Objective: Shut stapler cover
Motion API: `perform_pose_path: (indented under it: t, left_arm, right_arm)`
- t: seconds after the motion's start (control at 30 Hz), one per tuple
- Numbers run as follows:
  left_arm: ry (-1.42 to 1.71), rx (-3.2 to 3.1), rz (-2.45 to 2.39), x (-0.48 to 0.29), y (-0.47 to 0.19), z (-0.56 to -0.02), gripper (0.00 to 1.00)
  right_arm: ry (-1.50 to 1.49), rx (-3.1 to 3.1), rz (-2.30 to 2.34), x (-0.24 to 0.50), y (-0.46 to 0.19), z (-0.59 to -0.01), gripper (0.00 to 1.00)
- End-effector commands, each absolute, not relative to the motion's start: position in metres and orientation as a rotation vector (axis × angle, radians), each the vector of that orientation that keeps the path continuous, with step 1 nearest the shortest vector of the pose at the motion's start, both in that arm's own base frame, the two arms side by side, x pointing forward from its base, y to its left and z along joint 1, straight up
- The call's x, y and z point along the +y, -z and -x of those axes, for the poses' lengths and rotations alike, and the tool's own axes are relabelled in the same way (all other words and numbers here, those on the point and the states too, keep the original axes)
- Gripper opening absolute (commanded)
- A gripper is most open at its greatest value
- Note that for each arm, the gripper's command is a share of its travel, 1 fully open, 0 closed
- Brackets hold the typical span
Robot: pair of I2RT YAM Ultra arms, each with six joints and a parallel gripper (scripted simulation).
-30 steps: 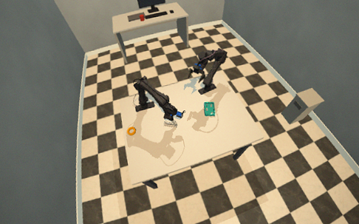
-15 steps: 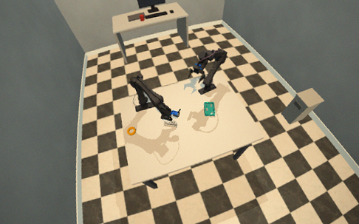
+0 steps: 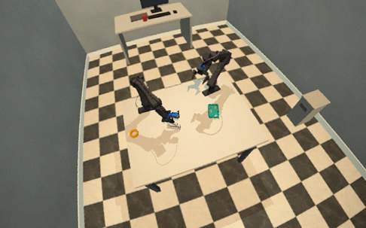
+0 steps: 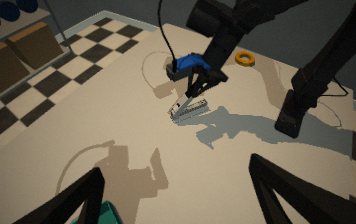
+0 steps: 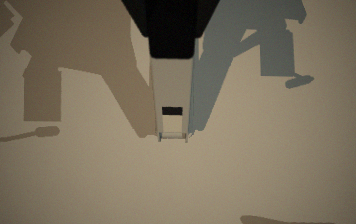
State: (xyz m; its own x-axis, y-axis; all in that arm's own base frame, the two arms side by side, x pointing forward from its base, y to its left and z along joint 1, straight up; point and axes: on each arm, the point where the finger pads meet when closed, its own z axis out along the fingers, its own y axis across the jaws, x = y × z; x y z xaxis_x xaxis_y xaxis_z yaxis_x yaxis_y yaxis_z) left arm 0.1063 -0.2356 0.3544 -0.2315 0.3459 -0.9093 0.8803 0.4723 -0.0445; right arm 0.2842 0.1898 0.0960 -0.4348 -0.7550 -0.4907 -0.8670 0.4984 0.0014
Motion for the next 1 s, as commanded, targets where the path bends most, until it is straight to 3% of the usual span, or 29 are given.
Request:
perform_pose_path:
  t: [0.0, 0.97]
  left_arm:
    - [0.747, 1.767, -1.016, -0.233, -0.368, -0.106, 1.00]
    - [0.747, 1.767, -1.016, -0.233, -0.368, -0.106, 1.00]
  right_arm:
    - [-0.382, 2.251, 1.314, 0.188, -0.099, -0.285, 0.00]
    - [-0.574, 1.968, 1.130, 0.172, -0.070, -0.275, 0.00]
